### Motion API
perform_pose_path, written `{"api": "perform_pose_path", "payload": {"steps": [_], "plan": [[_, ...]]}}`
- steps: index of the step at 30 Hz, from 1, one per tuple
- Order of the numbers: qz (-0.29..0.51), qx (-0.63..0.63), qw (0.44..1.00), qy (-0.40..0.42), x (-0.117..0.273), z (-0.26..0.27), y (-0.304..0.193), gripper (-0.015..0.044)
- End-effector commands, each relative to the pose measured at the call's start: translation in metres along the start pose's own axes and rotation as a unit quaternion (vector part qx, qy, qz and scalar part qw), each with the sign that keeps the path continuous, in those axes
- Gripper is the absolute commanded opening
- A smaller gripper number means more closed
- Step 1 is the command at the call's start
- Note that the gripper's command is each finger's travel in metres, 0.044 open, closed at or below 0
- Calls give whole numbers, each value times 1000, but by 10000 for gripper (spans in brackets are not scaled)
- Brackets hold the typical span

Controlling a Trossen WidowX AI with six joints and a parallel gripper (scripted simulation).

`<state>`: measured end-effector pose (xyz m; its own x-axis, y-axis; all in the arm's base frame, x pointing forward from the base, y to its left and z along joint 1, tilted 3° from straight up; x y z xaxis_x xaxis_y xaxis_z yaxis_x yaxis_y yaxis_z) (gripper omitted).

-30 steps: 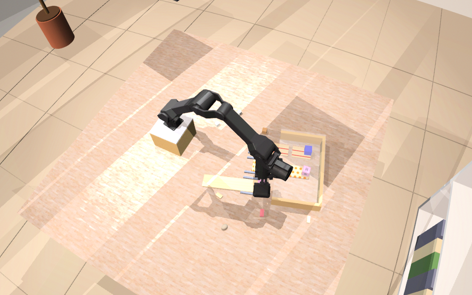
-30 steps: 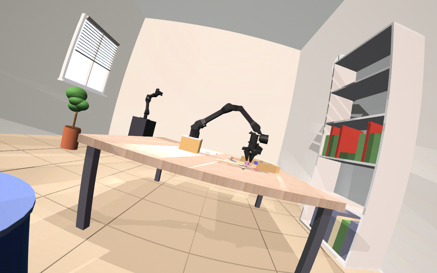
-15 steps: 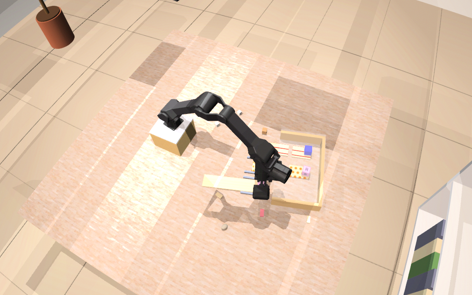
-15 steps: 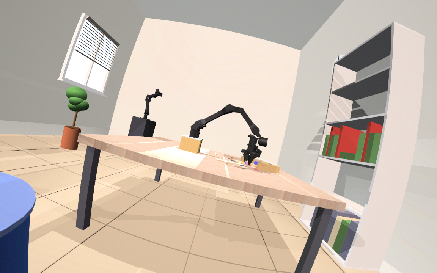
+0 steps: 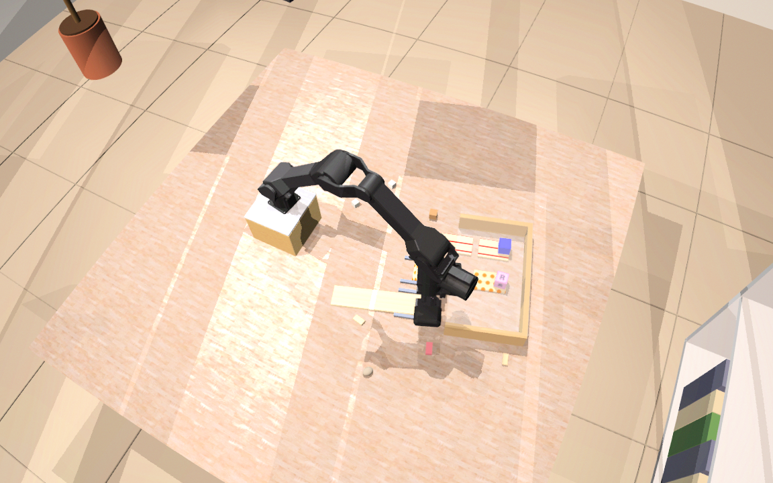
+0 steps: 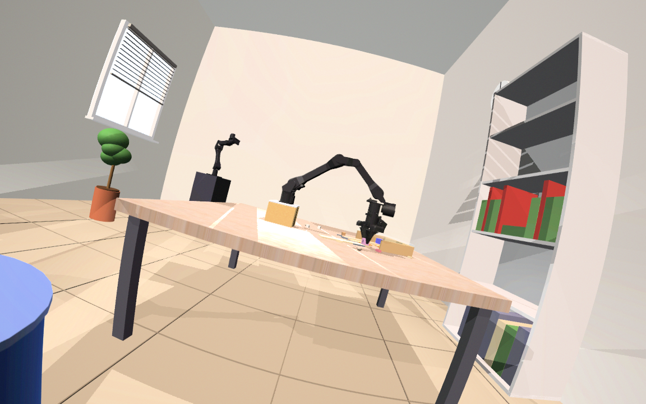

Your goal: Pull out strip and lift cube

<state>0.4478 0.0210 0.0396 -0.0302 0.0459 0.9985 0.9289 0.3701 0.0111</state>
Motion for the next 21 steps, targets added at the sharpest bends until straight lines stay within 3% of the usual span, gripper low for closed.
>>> {"api": "perform_pose_path", "payload": {"steps": [1,21], "plan": [[1,0,1000,0,6,2,-6,0],[4,0,1000,1,41,20,-57,0]]}}
Point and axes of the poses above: the point midway between the two fingers, 35 mm back from their tips, its own x axis back along the fingers, its own z axis across the jaws, y = z × x, the point moved 9 cm from there along x, back along the fingers, and after that the axes turned 10 degrees about -x, right-handed, at the moved point
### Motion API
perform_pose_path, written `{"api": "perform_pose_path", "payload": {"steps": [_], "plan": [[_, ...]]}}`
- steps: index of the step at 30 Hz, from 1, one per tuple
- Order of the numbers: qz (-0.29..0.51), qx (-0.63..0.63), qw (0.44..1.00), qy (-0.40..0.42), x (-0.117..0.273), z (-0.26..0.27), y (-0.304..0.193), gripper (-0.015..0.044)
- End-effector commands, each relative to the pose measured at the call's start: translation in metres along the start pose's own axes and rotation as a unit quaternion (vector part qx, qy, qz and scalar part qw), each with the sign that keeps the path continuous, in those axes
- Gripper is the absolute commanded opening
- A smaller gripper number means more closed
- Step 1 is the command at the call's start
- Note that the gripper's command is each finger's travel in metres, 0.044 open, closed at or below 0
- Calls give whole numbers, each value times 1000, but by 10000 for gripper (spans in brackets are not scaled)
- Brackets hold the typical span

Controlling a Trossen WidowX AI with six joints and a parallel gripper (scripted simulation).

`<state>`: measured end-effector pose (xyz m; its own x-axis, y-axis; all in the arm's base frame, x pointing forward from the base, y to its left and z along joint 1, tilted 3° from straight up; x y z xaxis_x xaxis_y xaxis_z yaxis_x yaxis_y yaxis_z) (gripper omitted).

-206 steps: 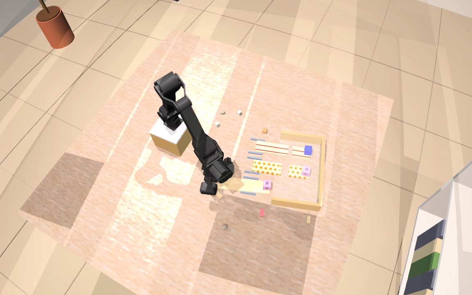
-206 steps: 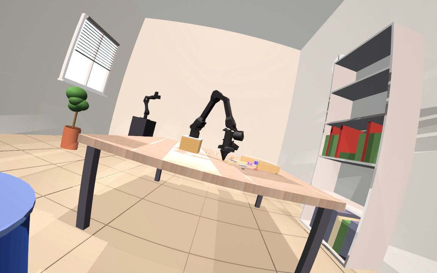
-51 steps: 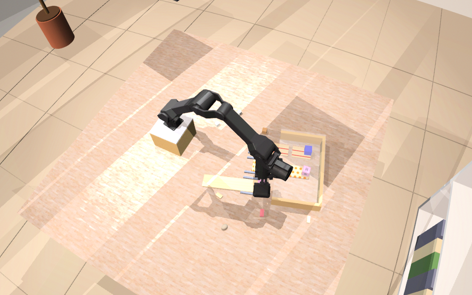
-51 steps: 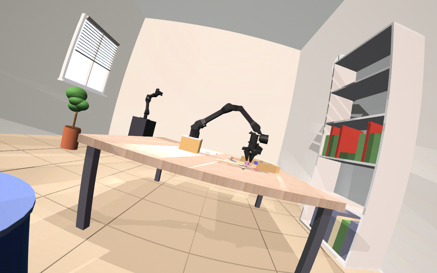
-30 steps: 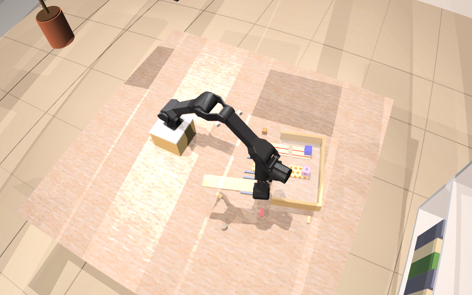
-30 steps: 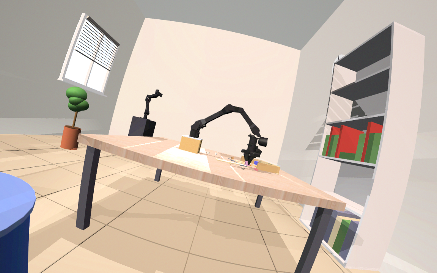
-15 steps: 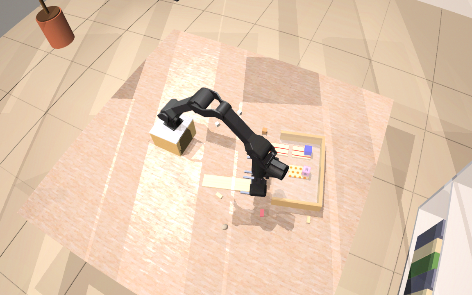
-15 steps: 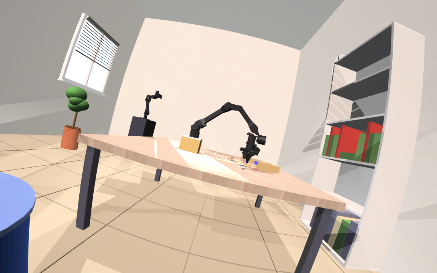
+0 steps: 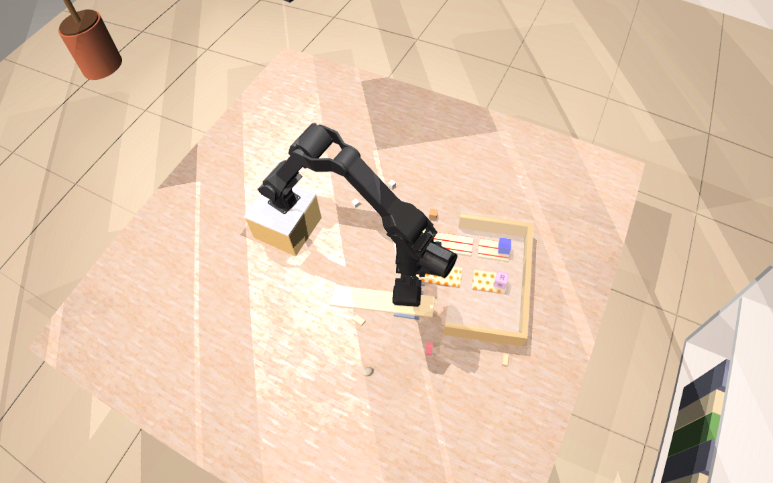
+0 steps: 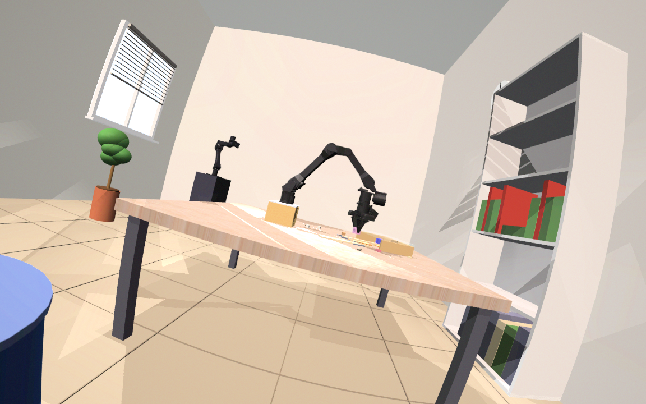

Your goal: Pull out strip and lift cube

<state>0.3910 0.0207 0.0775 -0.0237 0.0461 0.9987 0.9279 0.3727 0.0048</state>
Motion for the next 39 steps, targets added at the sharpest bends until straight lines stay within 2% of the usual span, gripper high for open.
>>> {"api": "perform_pose_path", "payload": {"steps": [1,25,32,39], "plan": [[1,-2,1000,-1,1,3,-7,0],[4,-2,1000,1,0,29,-83,0],[4,-2,1000,1,35,29,-82,0],[4,-2,1000,1,36,29,-82,0]]}}
Point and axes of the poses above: the point midway between the two fingers, 35 mm back from their tips, its own x axis back along the fingers, its own z axis across the jaws, y = z × x, the point moved 9 cm from there along x, back along the fingers, and after that the axes turned 10 degrees about -x, right-handed, at the moved point
